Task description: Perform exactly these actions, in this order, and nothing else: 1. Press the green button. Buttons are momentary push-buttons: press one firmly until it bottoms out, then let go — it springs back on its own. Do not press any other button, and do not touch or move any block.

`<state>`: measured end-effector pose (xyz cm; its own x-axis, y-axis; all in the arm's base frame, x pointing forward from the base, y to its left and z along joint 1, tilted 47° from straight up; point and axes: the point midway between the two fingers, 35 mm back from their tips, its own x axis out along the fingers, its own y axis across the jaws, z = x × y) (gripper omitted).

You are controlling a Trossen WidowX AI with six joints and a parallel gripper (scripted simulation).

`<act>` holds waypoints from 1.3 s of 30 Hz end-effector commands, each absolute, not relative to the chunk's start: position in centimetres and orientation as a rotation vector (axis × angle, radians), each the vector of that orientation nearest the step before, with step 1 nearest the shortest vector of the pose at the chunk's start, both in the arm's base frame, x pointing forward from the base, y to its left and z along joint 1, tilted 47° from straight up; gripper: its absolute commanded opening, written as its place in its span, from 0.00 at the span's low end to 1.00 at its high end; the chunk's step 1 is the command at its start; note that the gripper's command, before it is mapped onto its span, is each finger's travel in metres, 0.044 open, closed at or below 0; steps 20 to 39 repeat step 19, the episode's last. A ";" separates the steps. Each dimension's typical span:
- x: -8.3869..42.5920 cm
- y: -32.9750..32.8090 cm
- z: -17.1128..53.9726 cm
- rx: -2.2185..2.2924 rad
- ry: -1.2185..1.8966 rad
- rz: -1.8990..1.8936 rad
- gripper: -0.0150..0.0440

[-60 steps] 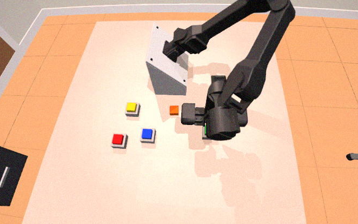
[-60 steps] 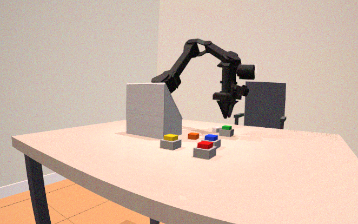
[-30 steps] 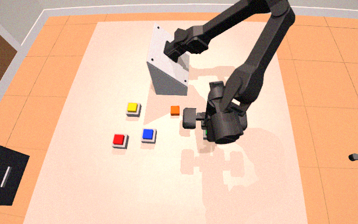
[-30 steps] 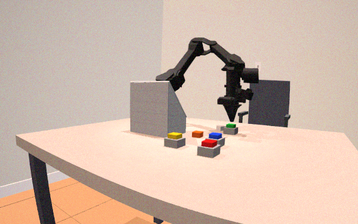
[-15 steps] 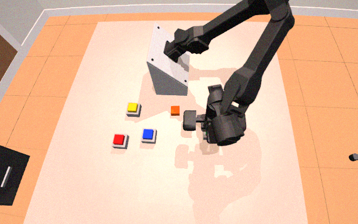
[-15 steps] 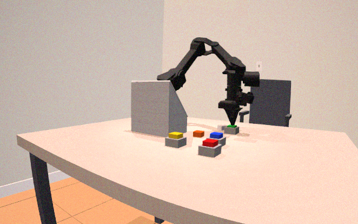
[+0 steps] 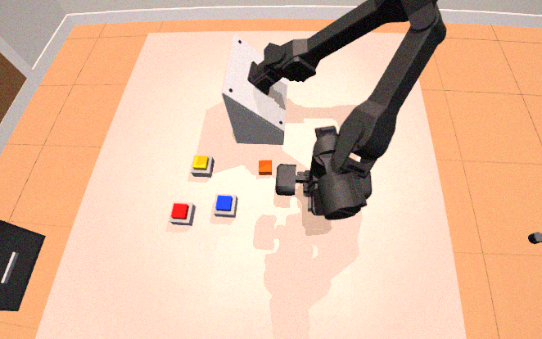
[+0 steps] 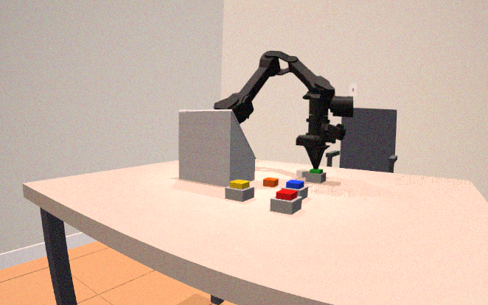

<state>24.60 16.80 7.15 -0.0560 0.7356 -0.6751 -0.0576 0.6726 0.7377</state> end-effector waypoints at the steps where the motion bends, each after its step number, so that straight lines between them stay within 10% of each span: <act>1: 24.9 14.9 8.9 0.590 1.489 0.709 0.29; 6: 24.9 14.8 9.0 0.590 1.490 0.709 0.29; 18: 23.2 13.4 16.8 0.590 1.491 0.708 0.82; 39: 23.2 13.4 16.8 0.590 1.491 0.708 0.82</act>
